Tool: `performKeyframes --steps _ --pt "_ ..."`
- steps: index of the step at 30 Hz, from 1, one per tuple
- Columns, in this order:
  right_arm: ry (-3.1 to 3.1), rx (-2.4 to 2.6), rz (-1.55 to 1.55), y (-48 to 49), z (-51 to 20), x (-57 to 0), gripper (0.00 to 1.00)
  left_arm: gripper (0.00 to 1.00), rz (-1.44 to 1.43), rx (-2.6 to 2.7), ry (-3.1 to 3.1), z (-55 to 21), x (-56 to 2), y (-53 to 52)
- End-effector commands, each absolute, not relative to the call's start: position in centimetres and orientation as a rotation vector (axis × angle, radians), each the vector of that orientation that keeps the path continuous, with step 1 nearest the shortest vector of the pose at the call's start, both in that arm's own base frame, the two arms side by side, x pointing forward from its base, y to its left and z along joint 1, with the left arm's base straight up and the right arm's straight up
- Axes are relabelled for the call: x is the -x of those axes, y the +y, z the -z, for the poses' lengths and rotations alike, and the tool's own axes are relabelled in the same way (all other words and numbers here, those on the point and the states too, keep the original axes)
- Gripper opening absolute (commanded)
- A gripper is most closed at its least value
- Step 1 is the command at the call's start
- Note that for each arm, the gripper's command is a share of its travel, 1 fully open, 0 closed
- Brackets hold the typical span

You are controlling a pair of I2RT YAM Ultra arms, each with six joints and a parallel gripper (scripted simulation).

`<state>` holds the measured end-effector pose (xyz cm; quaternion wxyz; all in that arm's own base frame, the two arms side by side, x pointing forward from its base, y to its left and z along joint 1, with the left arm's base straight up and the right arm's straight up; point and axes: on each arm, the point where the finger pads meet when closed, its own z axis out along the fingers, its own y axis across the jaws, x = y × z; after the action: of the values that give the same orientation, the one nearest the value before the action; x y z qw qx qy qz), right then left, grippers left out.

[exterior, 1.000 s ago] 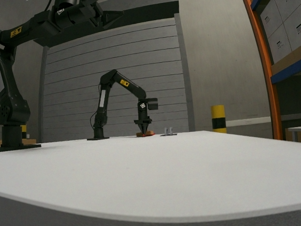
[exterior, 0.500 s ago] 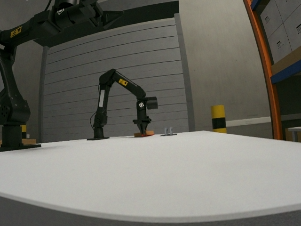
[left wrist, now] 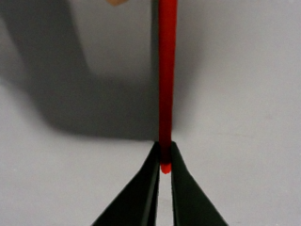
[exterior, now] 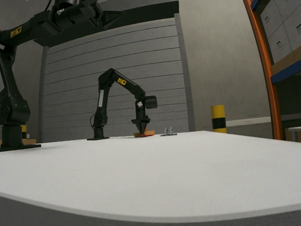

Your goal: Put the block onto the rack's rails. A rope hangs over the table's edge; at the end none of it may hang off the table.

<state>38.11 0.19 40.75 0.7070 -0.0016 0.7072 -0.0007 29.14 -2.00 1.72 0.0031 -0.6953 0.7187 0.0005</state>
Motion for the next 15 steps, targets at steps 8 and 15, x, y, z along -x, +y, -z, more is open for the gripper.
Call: performKeyframes --steps 8,15 --pt "1.552 0.02 0.0 0.4 -41.5 -37.4 1.0 0.09 0.031 2.186 2.241 -2.3 -29.7 -4.5" --pt "1.552 0.02 0.0 0.4 -41.5 -37.4 1.0 0.09 0.053 2.178 2.236 -2.8 -29.9 -5.5"
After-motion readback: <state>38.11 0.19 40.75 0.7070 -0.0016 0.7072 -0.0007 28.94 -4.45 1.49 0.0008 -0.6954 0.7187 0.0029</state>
